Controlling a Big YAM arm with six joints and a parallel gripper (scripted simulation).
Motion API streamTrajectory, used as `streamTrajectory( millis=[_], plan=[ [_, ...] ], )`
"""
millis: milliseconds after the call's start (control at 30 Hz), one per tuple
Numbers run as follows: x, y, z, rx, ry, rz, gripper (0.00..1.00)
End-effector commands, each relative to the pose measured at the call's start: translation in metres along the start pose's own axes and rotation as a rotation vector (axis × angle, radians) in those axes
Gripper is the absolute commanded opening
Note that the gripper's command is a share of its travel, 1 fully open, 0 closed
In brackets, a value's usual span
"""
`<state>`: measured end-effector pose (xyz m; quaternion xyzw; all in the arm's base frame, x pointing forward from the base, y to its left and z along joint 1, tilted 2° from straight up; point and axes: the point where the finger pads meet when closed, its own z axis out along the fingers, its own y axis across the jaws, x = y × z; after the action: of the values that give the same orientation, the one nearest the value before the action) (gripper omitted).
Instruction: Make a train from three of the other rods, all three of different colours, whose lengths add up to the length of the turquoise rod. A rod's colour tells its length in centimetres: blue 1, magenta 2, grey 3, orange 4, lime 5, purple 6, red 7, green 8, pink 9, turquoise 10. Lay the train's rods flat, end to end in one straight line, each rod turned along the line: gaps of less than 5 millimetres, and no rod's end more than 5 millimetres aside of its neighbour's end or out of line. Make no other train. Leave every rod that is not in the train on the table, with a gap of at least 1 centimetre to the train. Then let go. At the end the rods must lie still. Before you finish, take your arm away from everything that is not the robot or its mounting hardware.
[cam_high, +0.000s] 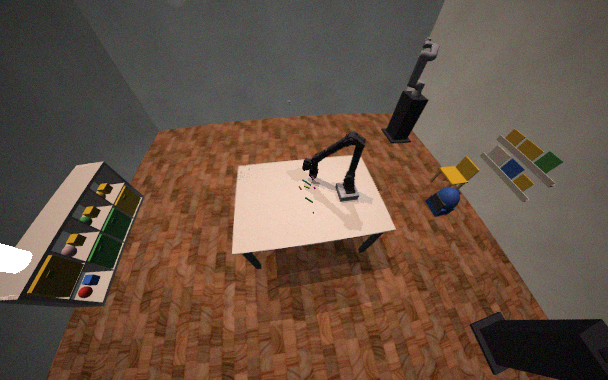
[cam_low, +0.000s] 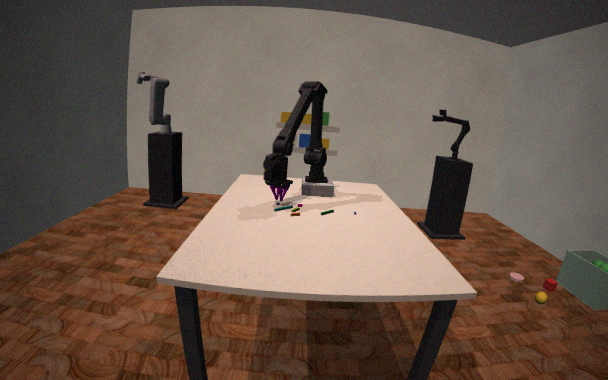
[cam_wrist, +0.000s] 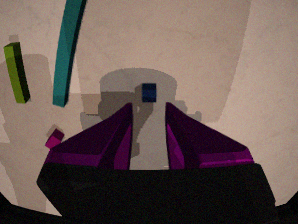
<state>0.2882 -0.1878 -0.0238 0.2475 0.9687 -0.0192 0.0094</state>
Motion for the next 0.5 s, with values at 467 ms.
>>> streamTrajectory(
  millis=[467],
  plan=[
    [-0.0198, -0.0053, -0.007, 0.0, -0.033, 0.003, 0.23]
  ],
)
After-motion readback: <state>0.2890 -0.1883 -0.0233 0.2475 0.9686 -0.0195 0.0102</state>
